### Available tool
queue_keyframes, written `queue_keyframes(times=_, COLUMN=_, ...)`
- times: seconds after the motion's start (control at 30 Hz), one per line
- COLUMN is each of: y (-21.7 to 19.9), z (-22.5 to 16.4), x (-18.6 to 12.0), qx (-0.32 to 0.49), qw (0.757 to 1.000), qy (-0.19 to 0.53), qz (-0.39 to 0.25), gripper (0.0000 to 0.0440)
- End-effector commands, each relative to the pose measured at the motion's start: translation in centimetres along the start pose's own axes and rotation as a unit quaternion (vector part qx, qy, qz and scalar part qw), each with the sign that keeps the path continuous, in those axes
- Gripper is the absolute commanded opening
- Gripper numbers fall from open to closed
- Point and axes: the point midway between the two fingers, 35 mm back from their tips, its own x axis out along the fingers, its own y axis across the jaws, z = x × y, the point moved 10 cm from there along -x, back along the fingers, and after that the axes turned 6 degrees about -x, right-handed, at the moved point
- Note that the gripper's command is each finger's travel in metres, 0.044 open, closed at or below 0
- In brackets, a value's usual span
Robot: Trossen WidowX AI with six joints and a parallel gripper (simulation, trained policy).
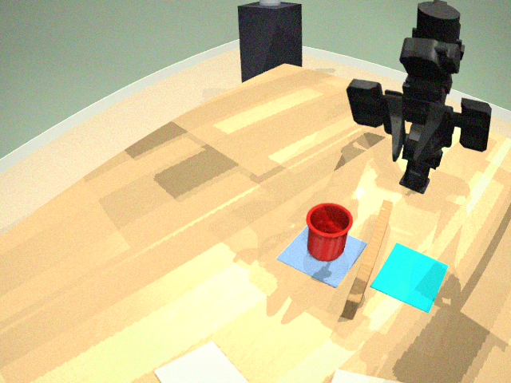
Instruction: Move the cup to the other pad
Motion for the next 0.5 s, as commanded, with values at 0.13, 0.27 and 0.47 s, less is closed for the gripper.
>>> queue_keyframes(times=0.13, y=0.8, z=0.5, x=0.7, qx=0.02, qw=0.998, qy=0.055, qz=0.009, gripper=0.0105)
queue_keyframes(times=0.27, y=1.1, z=0.6, x=1.1, qx=0.028, qw=0.996, qy=0.086, qz=0.009, gripper=0.0104)
queue_keyframes(times=0.47, y=1.5, z=0.7, x=1.6, qx=0.036, qw=0.99, qy=0.133, qz=0.006, gripper=0.0099)
